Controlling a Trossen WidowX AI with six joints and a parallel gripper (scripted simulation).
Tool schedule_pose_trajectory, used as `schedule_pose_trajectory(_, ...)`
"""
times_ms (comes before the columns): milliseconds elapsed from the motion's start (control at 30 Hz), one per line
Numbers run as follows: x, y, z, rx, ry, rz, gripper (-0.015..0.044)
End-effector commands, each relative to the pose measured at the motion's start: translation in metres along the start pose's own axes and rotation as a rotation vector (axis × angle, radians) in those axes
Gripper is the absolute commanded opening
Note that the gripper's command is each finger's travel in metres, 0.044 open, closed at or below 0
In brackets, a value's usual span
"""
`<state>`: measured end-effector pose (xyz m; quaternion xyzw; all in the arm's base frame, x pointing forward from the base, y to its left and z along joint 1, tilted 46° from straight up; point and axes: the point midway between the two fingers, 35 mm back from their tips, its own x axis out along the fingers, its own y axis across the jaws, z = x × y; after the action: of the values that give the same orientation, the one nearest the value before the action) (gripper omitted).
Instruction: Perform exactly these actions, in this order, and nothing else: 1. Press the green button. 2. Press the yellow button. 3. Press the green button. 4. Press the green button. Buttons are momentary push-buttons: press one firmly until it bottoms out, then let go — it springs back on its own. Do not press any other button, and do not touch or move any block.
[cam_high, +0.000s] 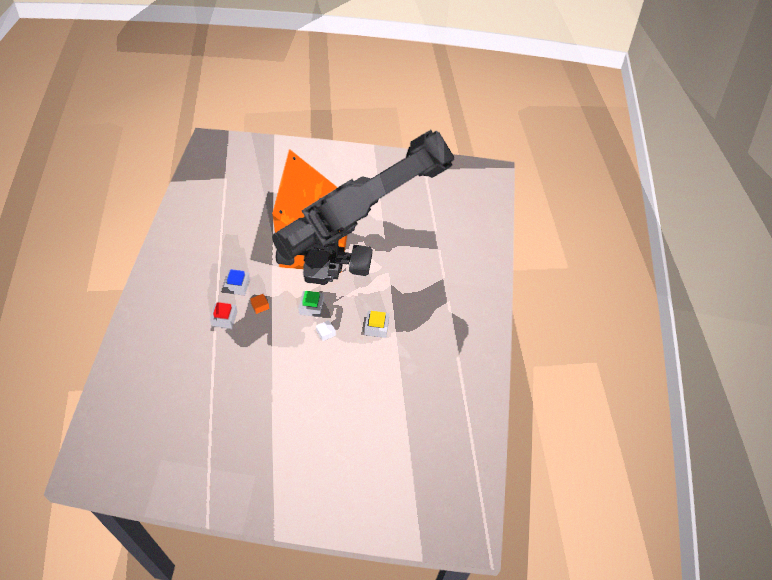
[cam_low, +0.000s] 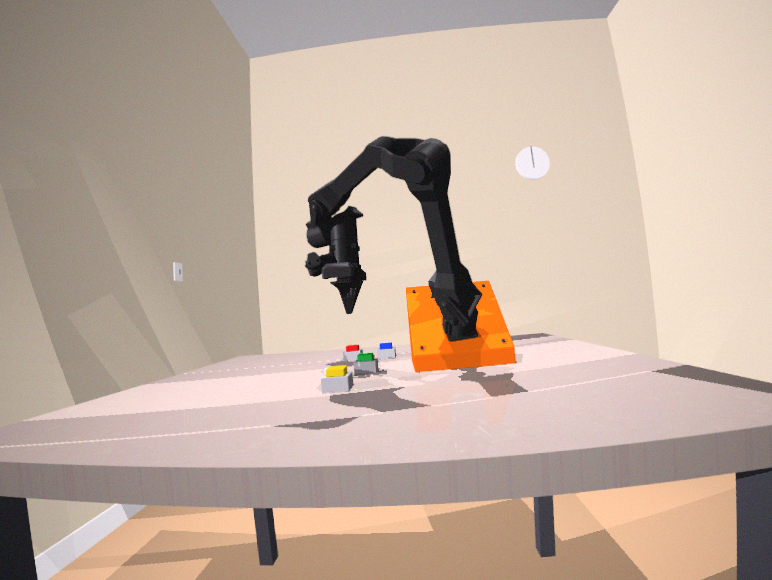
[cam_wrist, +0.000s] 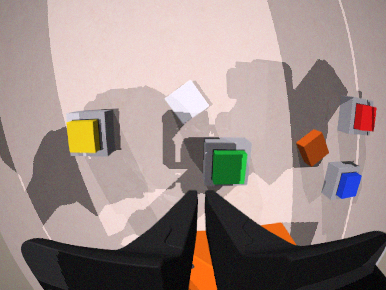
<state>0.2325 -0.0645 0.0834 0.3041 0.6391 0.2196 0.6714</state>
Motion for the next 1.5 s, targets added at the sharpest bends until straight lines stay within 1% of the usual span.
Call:
schedule_pose_trajectory(0,0.006,-0.038,-0.021,0.002,0.018,0.023,0.002)
schedule_pose_trajectory(167,0.009,-0.038,-0.021,0.002,0.017,0.023,0.002)
schedule_pose_trajectory(200,0.017,-0.038,-0.021,0.002,0.017,0.022,0.002)
schedule_pose_trajectory(300,0.058,-0.037,-0.021,0.001,0.016,0.024,0.002)
schedule_pose_trajectory(367,0.068,-0.036,-0.022,0.001,0.017,0.025,0.002)
schedule_pose_trajectory(567,0.069,-0.036,-0.022,0.001,0.017,0.025,0.002)
schedule_pose_trajectory(1233,0.101,-0.035,-0.023,0.0,0.016,0.027,0.002)
schedule_pose_trajectory(1467,0.102,-0.035,-0.023,0.0,0.016,0.027,0.002)
